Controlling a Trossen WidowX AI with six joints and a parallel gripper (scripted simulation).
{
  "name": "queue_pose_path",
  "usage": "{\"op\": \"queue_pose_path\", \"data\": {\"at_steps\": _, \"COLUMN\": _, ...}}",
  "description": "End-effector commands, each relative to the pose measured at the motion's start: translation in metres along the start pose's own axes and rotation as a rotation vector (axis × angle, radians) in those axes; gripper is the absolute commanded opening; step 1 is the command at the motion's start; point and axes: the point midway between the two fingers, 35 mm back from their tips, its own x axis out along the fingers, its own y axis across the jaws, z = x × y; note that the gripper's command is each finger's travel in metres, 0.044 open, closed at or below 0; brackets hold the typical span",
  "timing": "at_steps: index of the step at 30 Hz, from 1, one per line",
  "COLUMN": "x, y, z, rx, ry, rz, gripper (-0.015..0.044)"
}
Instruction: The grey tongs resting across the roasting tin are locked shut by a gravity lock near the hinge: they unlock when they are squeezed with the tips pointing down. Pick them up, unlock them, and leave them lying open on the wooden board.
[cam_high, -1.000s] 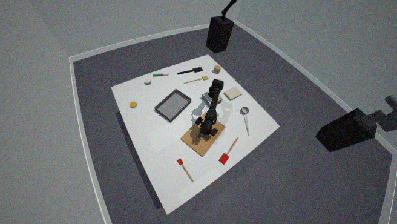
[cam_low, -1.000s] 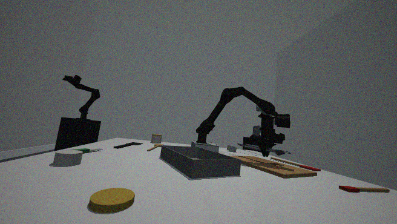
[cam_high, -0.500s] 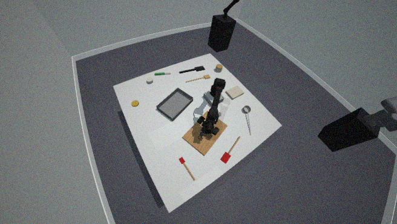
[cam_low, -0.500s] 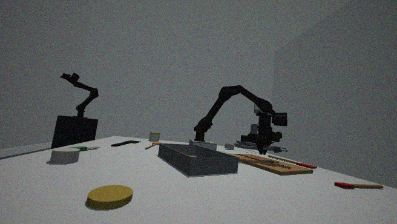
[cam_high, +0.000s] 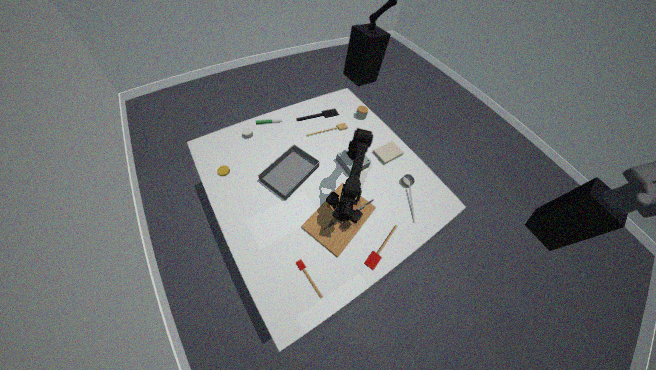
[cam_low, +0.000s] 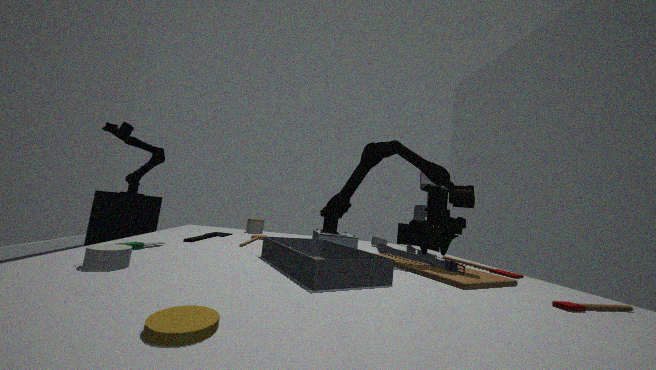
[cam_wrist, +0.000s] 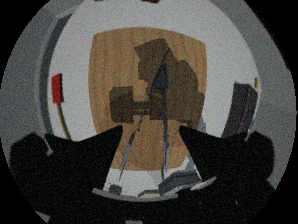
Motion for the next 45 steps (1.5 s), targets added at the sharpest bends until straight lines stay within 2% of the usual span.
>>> {"op": "queue_pose_path", "data": {"at_steps": 1, "x": -0.007, "y": -0.016, "z": 0.003, "rx": 0.0, "ry": 0.001, "rz": 0.0, "gripper": 0.044}}
{"op": "queue_pose_path", "data": {"at_steps": 11, "x": -0.06, "y": -0.147, "z": 0.0, "rx": 0.002, "ry": 0.005, "rz": -0.01, "gripper": 0.044}}
{"op": "queue_pose_path", "data": {"at_steps": 18, "x": -0.063, "y": -0.15, "z": 0.0, "rx": 0.003, "ry": 0.004, "rz": -0.01, "gripper": 0.044}}
{"op": "queue_pose_path", "data": {"at_steps": 25, "x": -0.11, "y": -0.146, "z": 0.0, "rx": 0.019, "ry": -0.007, "rz": -0.018, "gripper": 0.044}}
{"op": "queue_pose_path", "data": {"at_steps": 45, "x": -0.11, "y": -0.146, "z": 0.0, "rx": 0.019, "ry": -0.007, "rz": -0.018, "gripper": 0.044}}
